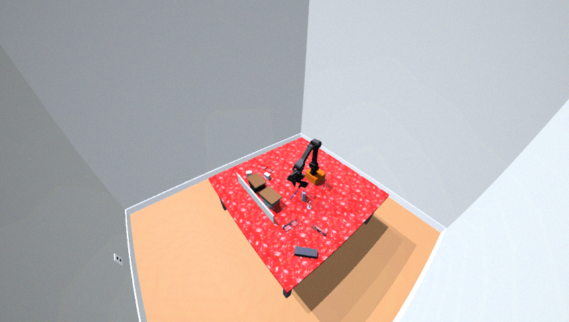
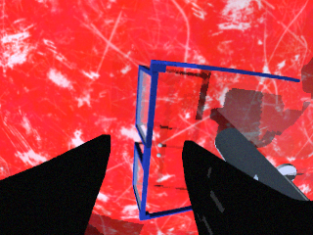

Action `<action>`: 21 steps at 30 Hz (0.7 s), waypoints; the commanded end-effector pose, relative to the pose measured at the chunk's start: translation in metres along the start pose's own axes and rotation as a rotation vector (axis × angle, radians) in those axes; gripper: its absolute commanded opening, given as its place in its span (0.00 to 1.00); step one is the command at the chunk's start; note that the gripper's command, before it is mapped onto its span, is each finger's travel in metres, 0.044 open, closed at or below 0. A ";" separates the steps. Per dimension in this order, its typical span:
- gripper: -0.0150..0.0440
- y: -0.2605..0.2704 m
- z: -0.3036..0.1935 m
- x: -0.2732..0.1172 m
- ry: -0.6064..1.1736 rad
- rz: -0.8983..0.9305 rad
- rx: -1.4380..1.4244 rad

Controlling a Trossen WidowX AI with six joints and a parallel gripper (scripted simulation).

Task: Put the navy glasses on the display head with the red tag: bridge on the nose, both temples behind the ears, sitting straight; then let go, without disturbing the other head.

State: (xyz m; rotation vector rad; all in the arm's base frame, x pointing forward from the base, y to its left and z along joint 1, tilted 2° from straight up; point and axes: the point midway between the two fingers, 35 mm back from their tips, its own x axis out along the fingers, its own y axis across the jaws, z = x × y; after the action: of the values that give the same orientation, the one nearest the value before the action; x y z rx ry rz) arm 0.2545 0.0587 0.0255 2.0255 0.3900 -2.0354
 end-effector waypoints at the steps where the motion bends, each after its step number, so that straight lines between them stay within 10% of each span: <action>1: 0.59 0.000 0.000 0.000 0.001 0.000 0.000; 21: 0.49 -0.005 0.000 0.006 -0.012 0.002 -0.009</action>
State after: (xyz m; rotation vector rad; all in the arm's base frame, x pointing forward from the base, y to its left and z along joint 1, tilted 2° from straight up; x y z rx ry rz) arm 0.2545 0.0638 0.0255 2.0152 0.4007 -2.0317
